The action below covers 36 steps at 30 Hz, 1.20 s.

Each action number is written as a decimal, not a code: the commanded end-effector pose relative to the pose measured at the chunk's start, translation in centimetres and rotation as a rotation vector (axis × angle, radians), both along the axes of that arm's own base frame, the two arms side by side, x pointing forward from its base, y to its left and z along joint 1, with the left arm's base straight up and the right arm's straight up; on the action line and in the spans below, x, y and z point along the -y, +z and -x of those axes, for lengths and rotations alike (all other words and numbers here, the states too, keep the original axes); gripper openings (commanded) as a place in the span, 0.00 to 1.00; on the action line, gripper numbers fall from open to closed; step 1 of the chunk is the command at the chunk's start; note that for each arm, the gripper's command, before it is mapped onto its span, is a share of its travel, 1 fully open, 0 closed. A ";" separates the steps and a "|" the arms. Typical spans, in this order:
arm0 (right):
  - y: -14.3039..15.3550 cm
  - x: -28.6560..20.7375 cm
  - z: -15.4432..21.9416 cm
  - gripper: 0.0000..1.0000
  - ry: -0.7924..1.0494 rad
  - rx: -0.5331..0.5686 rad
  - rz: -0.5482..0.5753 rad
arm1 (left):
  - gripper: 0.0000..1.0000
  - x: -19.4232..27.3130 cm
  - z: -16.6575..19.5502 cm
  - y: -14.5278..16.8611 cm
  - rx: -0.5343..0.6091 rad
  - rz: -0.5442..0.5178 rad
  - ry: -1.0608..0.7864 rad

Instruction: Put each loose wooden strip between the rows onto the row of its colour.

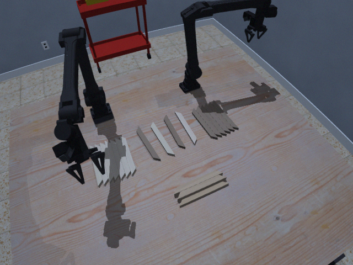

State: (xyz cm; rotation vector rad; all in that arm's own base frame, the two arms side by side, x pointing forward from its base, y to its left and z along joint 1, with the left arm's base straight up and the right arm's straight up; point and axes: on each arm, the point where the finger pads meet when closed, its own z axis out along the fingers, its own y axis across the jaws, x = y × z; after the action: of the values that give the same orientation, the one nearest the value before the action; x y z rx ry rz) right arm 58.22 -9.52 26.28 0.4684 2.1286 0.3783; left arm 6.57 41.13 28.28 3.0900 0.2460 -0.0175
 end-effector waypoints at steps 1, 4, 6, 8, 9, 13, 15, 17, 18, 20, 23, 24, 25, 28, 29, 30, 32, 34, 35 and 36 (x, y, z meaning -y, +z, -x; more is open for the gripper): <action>1.0 0.0 -0.2 1.00 0.002 0.020 0.006 | 1.00 -0.2 0.0 0.7 0.003 -0.022 0.001; 1.0 0.0 -0.2 1.00 0.002 0.020 0.006 | 1.00 -0.2 0.0 0.7 0.003 -0.022 0.001; 1.0 0.0 -0.2 1.00 0.002 0.020 0.006 | 1.00 -0.2 0.0 0.7 0.003 -0.022 0.001; 1.0 0.0 -0.2 1.00 0.002 0.020 0.006 | 1.00 -0.2 0.0 0.7 0.003 -0.022 0.001; 1.0 0.0 -0.2 1.00 0.002 0.020 0.006 | 1.00 -0.2 0.0 0.7 0.003 -0.022 0.001; 1.0 0.0 -0.2 1.00 0.002 0.020 0.006 | 1.00 -0.2 0.0 0.7 0.003 -0.022 0.001; 1.0 0.0 -0.2 1.00 0.002 0.020 0.006 | 1.00 -0.2 0.0 0.7 0.003 -0.022 0.001; 1.0 0.0 -0.2 1.00 0.002 0.020 0.006 | 1.00 -0.2 0.0 0.7 0.003 -0.022 0.001; 1.0 0.0 -0.2 1.00 0.002 0.020 0.006 | 1.00 -0.2 0.0 0.7 0.003 -0.022 0.001; 0.7 -0.7 0.9 1.00 0.033 0.006 0.031 | 0.77 -0.7 -0.9 0.2 0.007 -0.027 -0.034; 0.5 -1.6 2.0 1.00 0.067 -0.005 0.050 | 0.52 -1.5 -3.2 -0.9 0.042 -0.053 -0.095; 0.5 -1.8 2.3 1.00 0.077 -0.006 0.056 | 0.52 -1.9 -4.3 -1.1 0.059 -0.068 -0.118; 0.6 -2.0 2.7 1.00 0.087 -0.007 0.062 | 0.52 -2.2 -5.4 -1.2 0.077 -0.084 -0.142; 1.5 -2.5 3.3 1.00 0.113 0.002 0.081 | 0.52 -3.1 -8.8 -1.3 0.135 -0.136 -0.213; 1.7 -2.7 3.5 1.00 0.122 0.003 0.088 | 0.52 -3.4 -9.9 -1.3 0.155 -0.155 -0.237; 1.8 -2.8 3.8 1.00 0.131 0.004 0.093 | 0.52 -3.7 -11.1 -1.2 0.174 -0.173 -0.261; 1.8 -3.2 4.5 1.00 0.148 0.000 0.104 | 0.52 -4.0 -13.5 -1.1 0.215 -0.207 -0.311; 1.8 -3.2 4.5 1.00 0.148 0.000 0.104 | 0.52 -4.0 -13.5 -1.1 0.215 -0.207 -0.311; 2.0 -3.1 4.8 1.00 0.153 0.001 0.110 | 0.52 -4.1 -14.7 -1.1 0.235 -0.222 -0.336; 1.8 -3.3 5.2 1.00 0.162 -0.003 0.114 | 0.52 -4.2 -15.9 -1.1 0.255 -0.236 -0.361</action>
State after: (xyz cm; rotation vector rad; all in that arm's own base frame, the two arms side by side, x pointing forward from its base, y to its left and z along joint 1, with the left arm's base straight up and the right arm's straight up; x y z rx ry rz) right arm 54.09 -7.04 26.34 0.3276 2.1917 0.3685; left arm 18.10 43.51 27.20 3.2229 -0.1665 0.3067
